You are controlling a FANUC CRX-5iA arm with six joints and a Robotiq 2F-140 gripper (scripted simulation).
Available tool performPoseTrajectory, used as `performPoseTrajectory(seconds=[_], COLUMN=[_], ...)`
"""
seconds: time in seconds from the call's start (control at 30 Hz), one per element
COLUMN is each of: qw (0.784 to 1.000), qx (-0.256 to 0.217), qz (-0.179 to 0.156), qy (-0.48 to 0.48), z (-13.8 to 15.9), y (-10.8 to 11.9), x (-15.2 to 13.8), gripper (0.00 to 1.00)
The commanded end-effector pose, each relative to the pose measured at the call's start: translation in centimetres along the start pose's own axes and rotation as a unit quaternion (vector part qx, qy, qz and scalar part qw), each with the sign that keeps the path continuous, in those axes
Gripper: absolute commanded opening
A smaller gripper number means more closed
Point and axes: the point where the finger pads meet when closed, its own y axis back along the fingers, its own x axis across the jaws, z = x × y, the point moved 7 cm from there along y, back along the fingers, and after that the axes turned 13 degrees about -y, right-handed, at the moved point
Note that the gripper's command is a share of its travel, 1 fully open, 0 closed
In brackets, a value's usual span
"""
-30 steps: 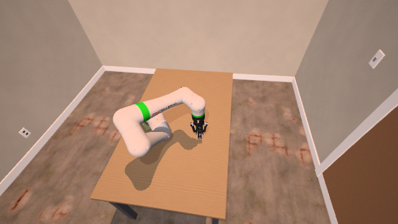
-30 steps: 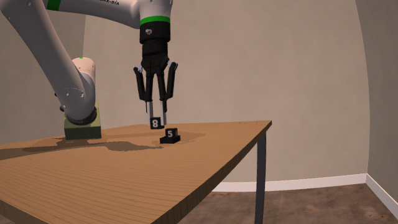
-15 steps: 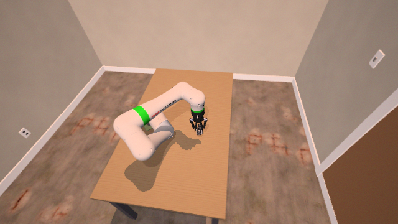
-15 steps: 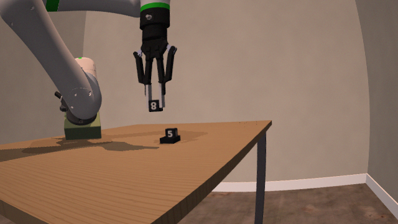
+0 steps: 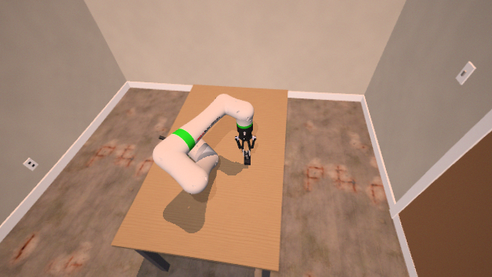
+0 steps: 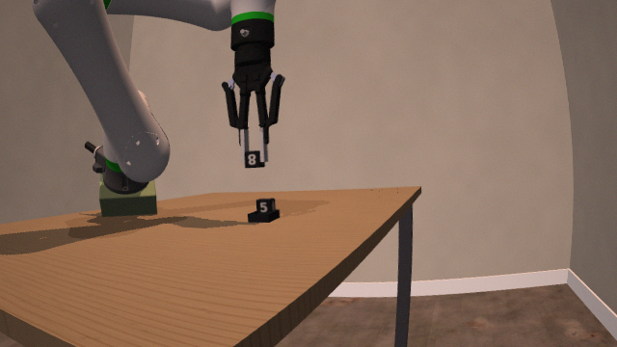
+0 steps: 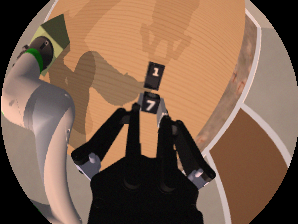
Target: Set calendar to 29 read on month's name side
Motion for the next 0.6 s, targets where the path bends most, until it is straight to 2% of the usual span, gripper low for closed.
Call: performPoseTrajectory(seconds=[0.0, 0.57], qw=[1.0, 1.0], qx=[-0.003, -0.002], qz=[0.002, 0.002], qy=[-0.003, -0.003], z=[-1.73, -1.73], y=[0.3, -0.18], x=[-0.49, -0.48], gripper=[0.17, 0.17])
